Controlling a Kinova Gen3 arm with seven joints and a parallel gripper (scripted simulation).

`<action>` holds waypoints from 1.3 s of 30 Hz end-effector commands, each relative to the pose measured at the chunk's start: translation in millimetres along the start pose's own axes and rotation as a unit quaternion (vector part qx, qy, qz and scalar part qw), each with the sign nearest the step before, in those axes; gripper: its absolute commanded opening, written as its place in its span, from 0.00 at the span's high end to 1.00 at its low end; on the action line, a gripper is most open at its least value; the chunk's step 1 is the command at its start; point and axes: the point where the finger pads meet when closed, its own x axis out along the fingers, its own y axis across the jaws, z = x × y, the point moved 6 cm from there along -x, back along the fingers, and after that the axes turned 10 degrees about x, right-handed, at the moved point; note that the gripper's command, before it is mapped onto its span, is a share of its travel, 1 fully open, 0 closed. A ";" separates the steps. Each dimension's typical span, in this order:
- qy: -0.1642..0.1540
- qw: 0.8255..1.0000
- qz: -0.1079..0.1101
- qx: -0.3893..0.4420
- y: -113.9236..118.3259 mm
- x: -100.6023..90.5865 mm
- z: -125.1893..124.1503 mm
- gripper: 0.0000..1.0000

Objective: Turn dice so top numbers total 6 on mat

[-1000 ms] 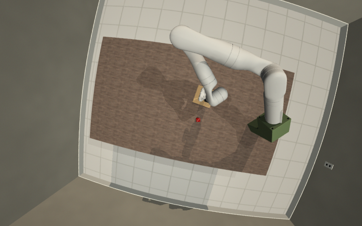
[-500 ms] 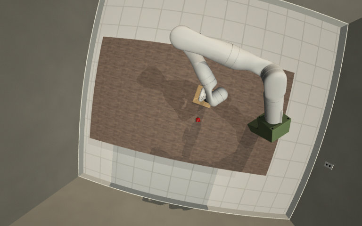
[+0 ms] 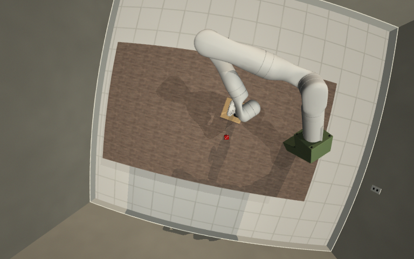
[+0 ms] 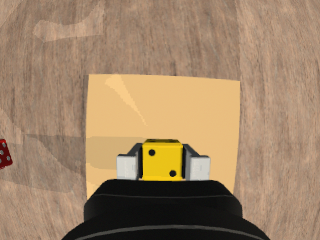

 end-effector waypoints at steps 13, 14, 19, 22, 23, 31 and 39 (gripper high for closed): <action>0.000 1.000 -0.001 0.000 -0.3 -0.4 -0.2 0.43; 0.000 1.000 -0.001 0.000 -0.3 -0.4 -0.2 0.43; 0.000 1.000 -0.001 0.000 -0.3 -0.4 -0.2 0.31; 0.000 1.000 -0.001 0.000 -0.3 -0.4 -0.2 0.25; 0.000 1.000 -0.001 0.000 -0.3 -0.4 -0.2 0.25; 0.000 1.000 -0.001 0.000 -0.3 -0.4 -0.2 0.13; 0.000 1.000 -0.001 0.000 -0.3 -0.4 -0.2 0.13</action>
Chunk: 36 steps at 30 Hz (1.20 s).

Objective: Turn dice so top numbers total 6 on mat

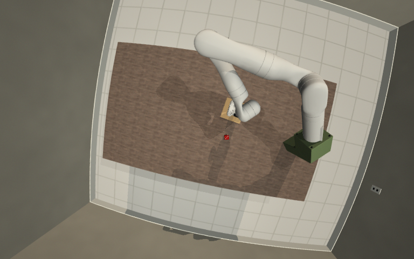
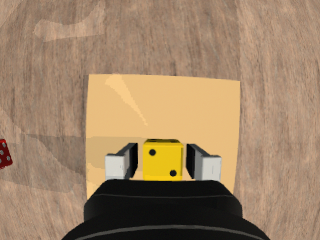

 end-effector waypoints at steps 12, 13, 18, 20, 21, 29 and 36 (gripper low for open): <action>0.000 1.000 -0.001 0.000 -0.3 -16.3 -0.2 0.13; 0.000 1.000 -0.001 0.000 -0.3 -19.9 -0.2 0.13; 0.000 1.000 -0.001 0.000 -0.3 -41.1 -0.2 0.13; 0.000 1.000 -0.001 0.000 -0.3 -50.1 -0.2 0.13; 0.000 1.000 -0.001 0.000 -0.3 -54.5 -0.2 0.13; 0.000 1.000 -0.001 0.000 -0.2 -77.2 -0.2 0.13; 0.000 1.000 -0.001 0.000 -0.2 -89.5 -0.2 0.13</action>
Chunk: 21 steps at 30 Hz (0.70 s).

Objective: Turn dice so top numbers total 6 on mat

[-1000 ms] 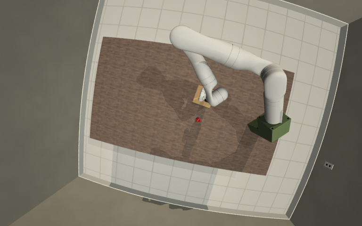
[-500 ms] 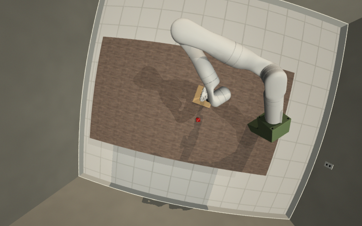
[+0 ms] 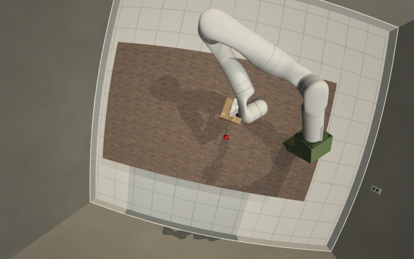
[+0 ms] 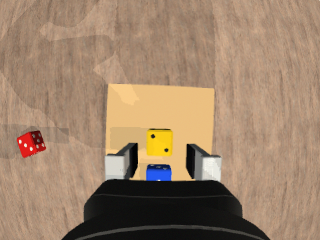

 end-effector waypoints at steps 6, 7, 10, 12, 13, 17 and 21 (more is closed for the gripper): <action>0.004 1.000 -0.005 0.001 -2.2 -5.4 -3.0 0.00; 0.004 1.000 -0.005 0.001 -2.2 -5.4 -3.0 0.00; 0.004 1.000 -0.005 0.001 -2.2 -5.4 -3.0 0.00; 0.004 1.000 -0.005 0.001 -2.2 -5.4 -3.0 0.00; 0.004 1.000 -0.005 0.001 -2.2 -5.4 -3.0 0.00; 0.004 1.000 -0.005 0.001 -2.2 -5.4 -3.0 0.00; 0.004 1.000 -0.005 0.001 -2.2 -5.4 -3.0 0.00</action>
